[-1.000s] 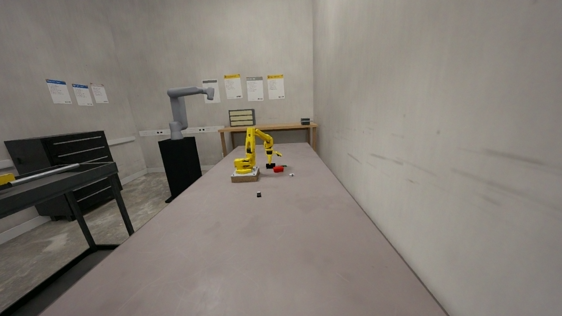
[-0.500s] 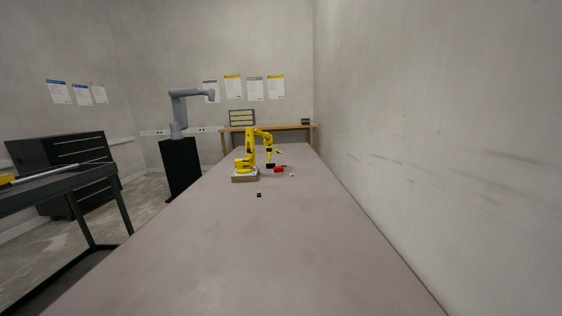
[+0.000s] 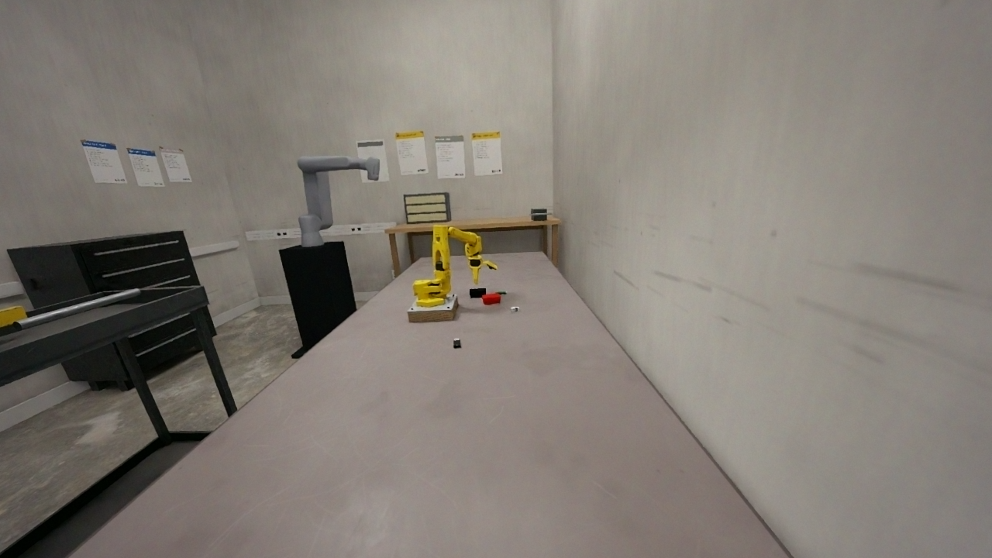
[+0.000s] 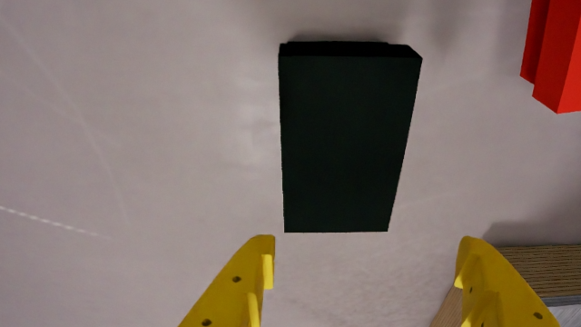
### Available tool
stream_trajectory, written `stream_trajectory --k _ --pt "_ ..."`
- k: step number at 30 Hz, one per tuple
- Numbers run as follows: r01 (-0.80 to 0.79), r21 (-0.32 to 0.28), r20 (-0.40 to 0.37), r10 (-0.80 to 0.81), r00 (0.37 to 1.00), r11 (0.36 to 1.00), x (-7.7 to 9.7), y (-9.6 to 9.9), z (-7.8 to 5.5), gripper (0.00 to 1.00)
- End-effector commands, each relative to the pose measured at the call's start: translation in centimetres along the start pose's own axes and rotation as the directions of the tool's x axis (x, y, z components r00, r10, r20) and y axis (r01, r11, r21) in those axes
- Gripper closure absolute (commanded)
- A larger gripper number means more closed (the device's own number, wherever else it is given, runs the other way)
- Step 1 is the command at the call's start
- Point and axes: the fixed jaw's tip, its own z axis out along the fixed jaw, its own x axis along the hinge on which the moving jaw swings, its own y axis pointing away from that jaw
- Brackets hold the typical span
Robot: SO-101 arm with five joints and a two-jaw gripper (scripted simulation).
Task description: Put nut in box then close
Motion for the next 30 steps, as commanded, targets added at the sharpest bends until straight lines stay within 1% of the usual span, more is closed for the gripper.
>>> stream_trajectory --k 1,7,30 --pt "-0.001 -0.013 0.009 0.001 1.000 1.000 -0.53 0.40 -0.81 0.72" --pt "-0.001 -0.013 0.009 0.001 1.000 1.000 -0.80 0.74 -1.31 0.72" --pt "-0.001 -0.013 0.009 0.001 1.000 1.000 -0.78 0.73 -1.28 0.72"
